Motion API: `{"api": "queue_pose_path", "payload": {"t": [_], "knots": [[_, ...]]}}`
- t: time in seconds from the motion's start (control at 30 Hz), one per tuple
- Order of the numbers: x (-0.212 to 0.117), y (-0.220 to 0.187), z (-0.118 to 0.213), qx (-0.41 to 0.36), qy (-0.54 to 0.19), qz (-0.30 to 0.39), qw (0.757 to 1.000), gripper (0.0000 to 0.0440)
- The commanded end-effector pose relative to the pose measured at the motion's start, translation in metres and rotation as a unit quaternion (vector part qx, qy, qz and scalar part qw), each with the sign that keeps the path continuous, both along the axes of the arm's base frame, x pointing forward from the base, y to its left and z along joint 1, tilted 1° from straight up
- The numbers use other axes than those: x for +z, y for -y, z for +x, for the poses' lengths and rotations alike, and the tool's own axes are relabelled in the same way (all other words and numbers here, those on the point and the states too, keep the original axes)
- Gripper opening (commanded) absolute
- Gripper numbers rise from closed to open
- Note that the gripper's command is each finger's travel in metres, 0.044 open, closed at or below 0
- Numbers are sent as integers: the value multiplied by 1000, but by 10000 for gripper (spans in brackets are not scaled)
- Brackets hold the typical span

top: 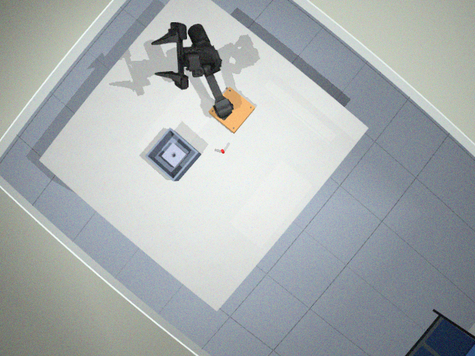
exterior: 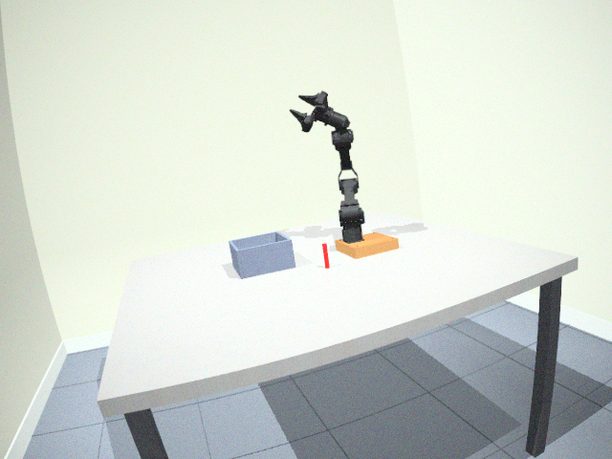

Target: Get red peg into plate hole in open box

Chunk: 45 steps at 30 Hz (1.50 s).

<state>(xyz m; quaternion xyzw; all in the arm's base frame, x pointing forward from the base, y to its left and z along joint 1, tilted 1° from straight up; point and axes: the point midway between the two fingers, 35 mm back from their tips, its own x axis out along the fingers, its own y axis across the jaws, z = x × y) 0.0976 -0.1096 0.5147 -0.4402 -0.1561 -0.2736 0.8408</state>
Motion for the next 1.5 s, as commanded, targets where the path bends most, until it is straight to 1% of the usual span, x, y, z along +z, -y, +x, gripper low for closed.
{"api": "queue_pose_path", "payload": {"t": [0.0, 0.1, 0.3, 0.43, 0.67, 0.87, 1.03, 1.23, 1.47], "knots": [[-1, -4, 1, 7, 3, 2, 1000, 415], [-1, -26, 7, 39, 14, 4, 999, 440], [-9, -88, 27, 119, 18, 1, 993, 440], [-28, -125, 47, 170, -17, 9, 985, 440], [-67, -169, 77, 255, -80, 55, 962, 440], [-107, -190, 99, 299, -155, 120, 934, 440], [-144, -200, 112, 316, -224, 190, 902, 440], [-184, -206, 120, 313, -295, 276, 859, 440], [-223, -209, 122, 287, -361, 370, 806, 440]]}}
